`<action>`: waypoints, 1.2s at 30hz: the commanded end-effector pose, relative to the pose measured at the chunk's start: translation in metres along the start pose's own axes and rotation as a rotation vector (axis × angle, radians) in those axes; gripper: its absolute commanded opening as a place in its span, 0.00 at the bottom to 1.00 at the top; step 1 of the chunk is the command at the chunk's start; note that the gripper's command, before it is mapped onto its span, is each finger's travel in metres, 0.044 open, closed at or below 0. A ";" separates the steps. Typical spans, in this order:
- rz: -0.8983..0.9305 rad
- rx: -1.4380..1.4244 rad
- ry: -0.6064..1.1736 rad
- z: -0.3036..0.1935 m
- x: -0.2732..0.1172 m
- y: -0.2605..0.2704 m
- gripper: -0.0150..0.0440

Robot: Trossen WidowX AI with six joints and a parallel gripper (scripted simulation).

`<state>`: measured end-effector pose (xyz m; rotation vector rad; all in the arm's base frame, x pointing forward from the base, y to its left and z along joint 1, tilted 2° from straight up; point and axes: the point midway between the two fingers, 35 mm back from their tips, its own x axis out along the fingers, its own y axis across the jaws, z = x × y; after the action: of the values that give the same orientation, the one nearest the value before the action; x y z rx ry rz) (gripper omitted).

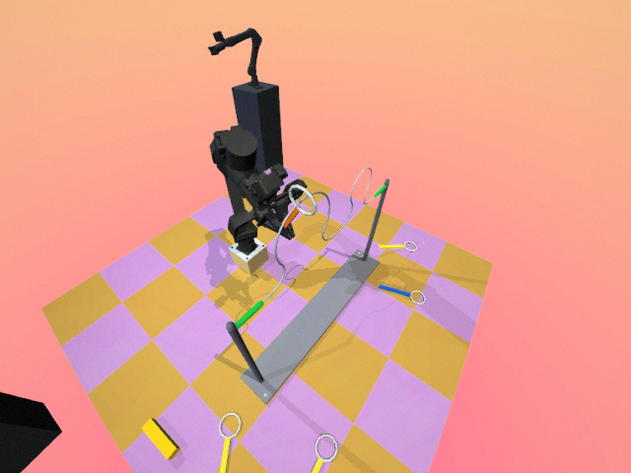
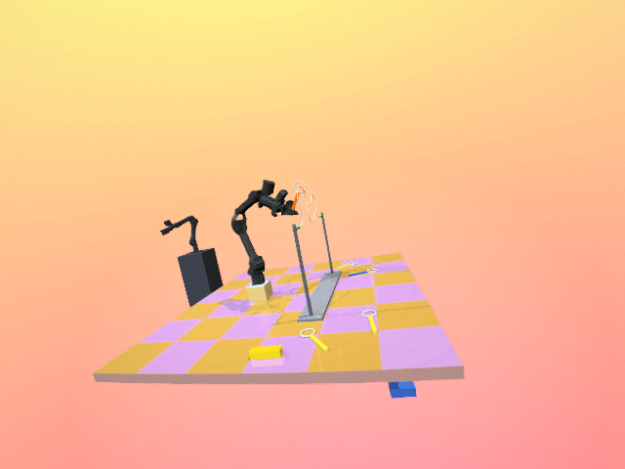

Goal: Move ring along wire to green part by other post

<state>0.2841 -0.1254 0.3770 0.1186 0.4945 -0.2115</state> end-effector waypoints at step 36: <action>-0.250 -0.434 -0.063 0.003 0.000 -0.015 0.00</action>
<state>0.2825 -0.1393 0.3781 -0.3301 0.4846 -0.3331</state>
